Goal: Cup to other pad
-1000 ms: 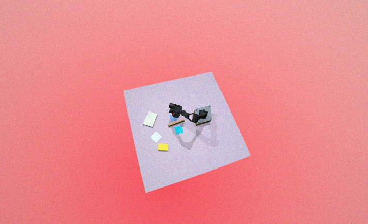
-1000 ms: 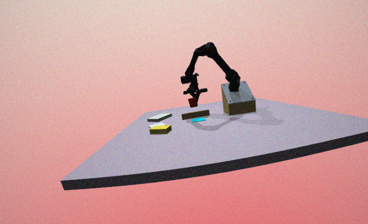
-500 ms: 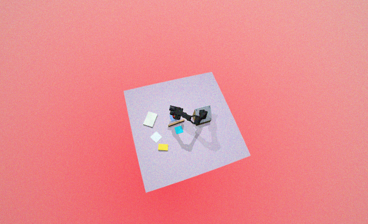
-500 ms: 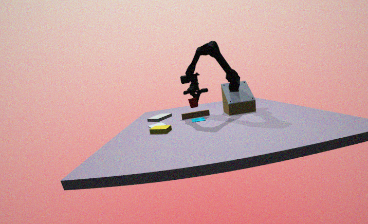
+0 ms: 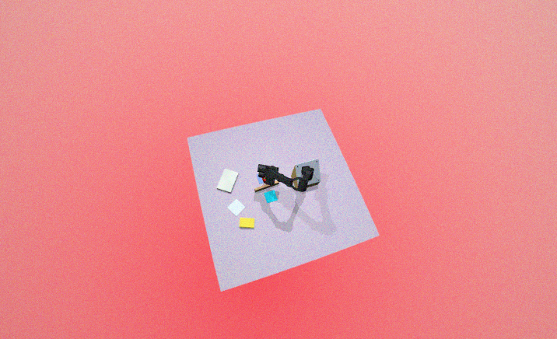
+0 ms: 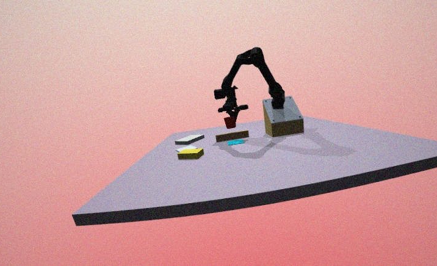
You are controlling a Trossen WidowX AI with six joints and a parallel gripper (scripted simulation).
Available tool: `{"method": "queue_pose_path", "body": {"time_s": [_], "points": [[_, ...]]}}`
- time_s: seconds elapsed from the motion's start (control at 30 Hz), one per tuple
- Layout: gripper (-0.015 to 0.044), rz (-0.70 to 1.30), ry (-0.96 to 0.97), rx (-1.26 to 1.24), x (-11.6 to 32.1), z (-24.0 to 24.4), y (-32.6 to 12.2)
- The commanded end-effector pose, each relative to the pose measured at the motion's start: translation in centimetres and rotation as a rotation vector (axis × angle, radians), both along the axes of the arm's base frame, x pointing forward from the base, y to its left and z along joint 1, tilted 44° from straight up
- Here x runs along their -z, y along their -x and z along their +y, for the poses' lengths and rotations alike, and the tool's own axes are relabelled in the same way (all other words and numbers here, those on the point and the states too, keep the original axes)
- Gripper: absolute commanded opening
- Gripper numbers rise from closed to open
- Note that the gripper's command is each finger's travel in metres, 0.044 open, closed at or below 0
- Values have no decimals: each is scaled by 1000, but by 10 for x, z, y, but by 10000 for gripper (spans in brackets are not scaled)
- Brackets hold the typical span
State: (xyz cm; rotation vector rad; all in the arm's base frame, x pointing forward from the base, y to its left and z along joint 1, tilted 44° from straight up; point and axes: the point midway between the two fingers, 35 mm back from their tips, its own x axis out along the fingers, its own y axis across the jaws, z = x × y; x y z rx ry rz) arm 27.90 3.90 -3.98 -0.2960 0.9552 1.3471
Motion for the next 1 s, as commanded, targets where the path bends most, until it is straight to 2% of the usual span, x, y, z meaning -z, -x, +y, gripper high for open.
{"method": "queue_pose_path", "body": {"time_s": [0.0,0.97], "points": [[0,-1,-2,3,-7,6,1],[0,0,-5,3,-53,51,9]]}}
